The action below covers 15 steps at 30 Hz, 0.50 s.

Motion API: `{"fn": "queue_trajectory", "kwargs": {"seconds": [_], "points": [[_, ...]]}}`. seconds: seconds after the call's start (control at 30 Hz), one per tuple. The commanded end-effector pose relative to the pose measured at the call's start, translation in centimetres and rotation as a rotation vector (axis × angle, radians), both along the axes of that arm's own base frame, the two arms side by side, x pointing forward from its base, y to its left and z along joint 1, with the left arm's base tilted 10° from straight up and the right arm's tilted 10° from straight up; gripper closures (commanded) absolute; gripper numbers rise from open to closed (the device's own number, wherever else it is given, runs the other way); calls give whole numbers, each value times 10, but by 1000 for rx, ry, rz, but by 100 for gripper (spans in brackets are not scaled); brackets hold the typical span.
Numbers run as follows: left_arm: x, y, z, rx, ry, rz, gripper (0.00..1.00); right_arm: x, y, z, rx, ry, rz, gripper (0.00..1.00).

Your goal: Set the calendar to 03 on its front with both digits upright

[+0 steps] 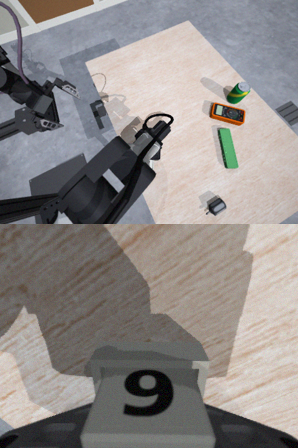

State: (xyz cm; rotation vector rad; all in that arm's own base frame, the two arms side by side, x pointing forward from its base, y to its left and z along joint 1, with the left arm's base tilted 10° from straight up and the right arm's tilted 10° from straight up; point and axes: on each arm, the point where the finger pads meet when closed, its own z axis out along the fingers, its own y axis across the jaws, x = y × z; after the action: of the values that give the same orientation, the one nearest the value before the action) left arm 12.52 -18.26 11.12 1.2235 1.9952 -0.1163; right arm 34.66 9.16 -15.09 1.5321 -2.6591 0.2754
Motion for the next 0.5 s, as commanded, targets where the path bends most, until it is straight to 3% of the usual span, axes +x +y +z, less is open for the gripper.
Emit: {"fn": "queue_trajectory", "kwargs": {"seconds": [0.0, 0.13, 0.47], "points": [[0, -2, 2, -5, 1, -2, 0, 16, 6, 18, 30, -57, -3, 67], [0, -2, 2, -5, 1, -2, 0, 9, 7, 20, 23, -38, -2, 69], [2, -5, 6, -18, -4, -6, 0, 8, 17, 64, 25, -42, -1, 69]]}}
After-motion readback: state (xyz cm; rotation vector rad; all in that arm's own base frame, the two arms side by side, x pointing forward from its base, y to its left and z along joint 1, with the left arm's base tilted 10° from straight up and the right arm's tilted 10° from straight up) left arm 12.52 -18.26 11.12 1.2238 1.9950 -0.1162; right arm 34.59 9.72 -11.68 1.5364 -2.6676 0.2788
